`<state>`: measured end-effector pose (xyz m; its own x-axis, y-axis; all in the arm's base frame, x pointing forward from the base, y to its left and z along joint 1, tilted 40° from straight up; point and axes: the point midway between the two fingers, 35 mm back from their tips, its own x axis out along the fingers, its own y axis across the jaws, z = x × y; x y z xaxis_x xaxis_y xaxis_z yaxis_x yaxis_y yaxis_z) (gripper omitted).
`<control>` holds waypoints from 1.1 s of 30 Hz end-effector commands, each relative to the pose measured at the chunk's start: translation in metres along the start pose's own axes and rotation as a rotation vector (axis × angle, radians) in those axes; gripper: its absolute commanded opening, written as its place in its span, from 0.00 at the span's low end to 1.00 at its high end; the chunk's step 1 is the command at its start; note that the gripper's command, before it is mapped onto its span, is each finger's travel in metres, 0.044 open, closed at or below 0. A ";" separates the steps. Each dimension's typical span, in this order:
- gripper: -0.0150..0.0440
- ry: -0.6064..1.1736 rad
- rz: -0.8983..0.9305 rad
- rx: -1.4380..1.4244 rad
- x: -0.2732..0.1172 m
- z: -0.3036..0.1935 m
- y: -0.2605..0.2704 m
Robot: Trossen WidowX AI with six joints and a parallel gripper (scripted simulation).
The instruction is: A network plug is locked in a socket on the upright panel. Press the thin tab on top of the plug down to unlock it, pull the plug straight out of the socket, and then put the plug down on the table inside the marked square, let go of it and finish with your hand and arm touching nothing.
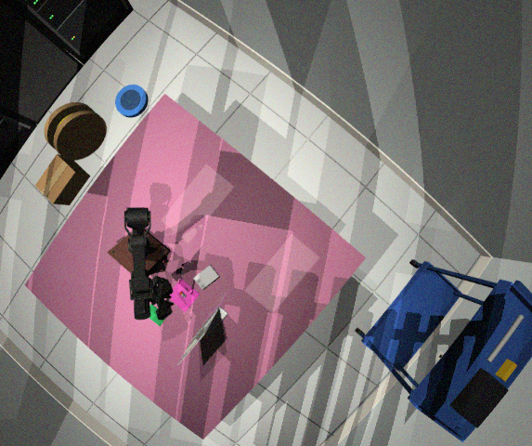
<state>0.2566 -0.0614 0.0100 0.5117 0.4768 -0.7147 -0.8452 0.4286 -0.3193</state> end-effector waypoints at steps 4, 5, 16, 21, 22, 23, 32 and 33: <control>0.52 0.002 -0.002 -0.005 -0.014 -0.002 -0.015; 0.52 0.003 -0.002 -0.005 -0.017 -0.002 -0.017; 0.52 0.003 -0.002 -0.007 -0.045 -0.002 -0.037; 0.52 0.002 -0.003 -0.007 -0.059 -0.002 -0.045; 0.52 0.002 -0.003 -0.007 -0.062 -0.002 -0.047; 0.52 0.002 -0.003 -0.007 -0.065 -0.001 -0.048; 0.52 -0.001 -0.005 -0.008 -0.088 0.001 -0.059; 0.52 -0.001 -0.005 -0.008 -0.088 0.001 -0.059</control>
<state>0.2622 -0.1245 0.0861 0.5153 0.4720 -0.7153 -0.8435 0.4269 -0.3259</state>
